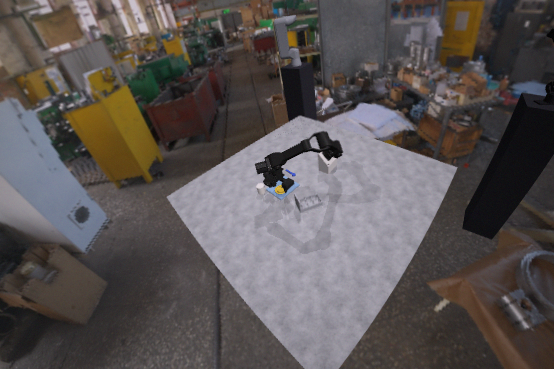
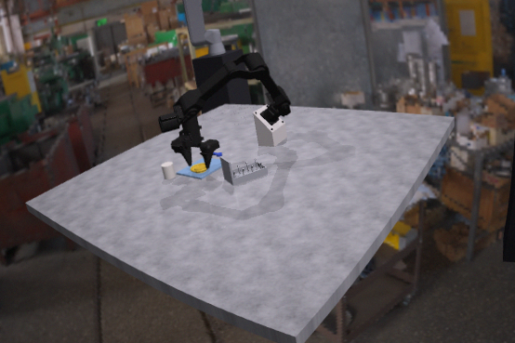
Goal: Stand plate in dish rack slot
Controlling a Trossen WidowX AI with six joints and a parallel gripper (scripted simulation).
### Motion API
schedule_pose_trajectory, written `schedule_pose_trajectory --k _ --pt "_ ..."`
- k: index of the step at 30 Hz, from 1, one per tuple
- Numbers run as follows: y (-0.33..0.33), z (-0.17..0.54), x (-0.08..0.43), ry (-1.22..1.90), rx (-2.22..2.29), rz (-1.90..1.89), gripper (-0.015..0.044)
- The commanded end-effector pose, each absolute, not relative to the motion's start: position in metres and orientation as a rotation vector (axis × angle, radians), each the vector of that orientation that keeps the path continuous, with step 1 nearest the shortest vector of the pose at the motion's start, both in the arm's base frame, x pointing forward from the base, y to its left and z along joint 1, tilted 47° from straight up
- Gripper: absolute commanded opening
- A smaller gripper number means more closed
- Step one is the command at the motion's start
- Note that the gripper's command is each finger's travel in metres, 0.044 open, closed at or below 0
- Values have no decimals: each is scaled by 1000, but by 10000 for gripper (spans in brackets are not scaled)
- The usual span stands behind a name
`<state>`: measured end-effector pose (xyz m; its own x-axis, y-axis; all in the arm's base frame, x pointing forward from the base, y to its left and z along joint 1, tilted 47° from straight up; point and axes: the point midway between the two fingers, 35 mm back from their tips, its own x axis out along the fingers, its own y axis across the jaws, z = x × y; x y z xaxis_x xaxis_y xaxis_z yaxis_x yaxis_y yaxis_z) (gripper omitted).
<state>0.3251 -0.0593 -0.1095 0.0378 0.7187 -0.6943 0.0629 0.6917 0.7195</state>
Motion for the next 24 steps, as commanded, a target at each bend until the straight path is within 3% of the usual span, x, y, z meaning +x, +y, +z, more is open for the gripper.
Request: schedule_pose_trajectory --k 1,14,24 --pt "-53 -114 323 1469 696 570 400" --pt "-49 -117 323 1469 697 571 387" --pt "-49 -117 323 1469 697 571 321"
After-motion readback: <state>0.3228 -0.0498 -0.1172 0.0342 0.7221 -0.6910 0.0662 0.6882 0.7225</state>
